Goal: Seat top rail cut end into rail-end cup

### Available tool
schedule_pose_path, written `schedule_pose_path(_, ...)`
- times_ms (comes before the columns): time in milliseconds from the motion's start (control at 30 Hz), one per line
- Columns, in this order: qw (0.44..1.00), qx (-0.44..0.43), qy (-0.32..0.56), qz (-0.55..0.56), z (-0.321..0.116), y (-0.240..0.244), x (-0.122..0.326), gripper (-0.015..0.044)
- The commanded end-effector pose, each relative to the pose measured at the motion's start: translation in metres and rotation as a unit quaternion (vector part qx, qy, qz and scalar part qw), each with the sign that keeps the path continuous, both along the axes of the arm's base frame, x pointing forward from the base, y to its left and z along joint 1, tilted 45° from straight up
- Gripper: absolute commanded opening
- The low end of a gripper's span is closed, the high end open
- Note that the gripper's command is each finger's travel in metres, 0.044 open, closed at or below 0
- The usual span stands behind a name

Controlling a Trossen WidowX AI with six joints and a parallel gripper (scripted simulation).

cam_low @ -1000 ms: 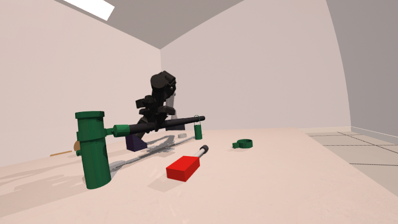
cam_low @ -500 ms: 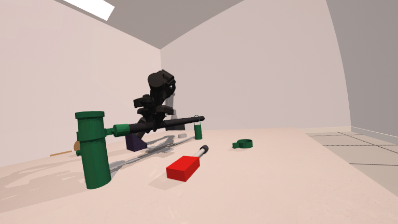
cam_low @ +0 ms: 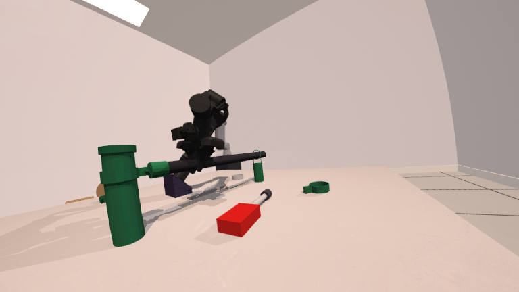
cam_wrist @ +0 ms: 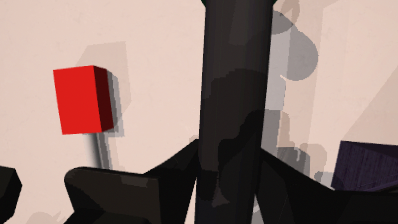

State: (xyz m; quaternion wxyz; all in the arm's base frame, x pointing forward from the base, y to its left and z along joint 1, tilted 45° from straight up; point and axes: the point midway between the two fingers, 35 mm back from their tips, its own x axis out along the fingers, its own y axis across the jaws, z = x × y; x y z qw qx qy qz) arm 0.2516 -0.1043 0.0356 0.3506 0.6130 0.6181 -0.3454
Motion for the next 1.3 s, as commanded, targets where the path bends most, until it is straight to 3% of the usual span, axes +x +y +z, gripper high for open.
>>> schedule_pose_path(0, 1.0, -0.01, -0.006, -0.005, 0.0, -0.009, 0.002, 0.0)
schedule_pose_path(333, 1.0, 0.0, 0.0, 0.0, -0.001, -0.001, 0.0, 0.0)
schedule_pose_path(667, 1.0, 0.0, 0.0, 0.0, 0.0, -0.001, 0.0, 0.0263)
schedule_pose_path(900, 1.0, 0.0, 0.0, 0.0, 0.033, 0.0, 0.0, 0.044)
schedule_pose_path(1267, 1.0, -0.001, -0.001, 0.001, 0.065, -0.008, -0.002, 0.044)
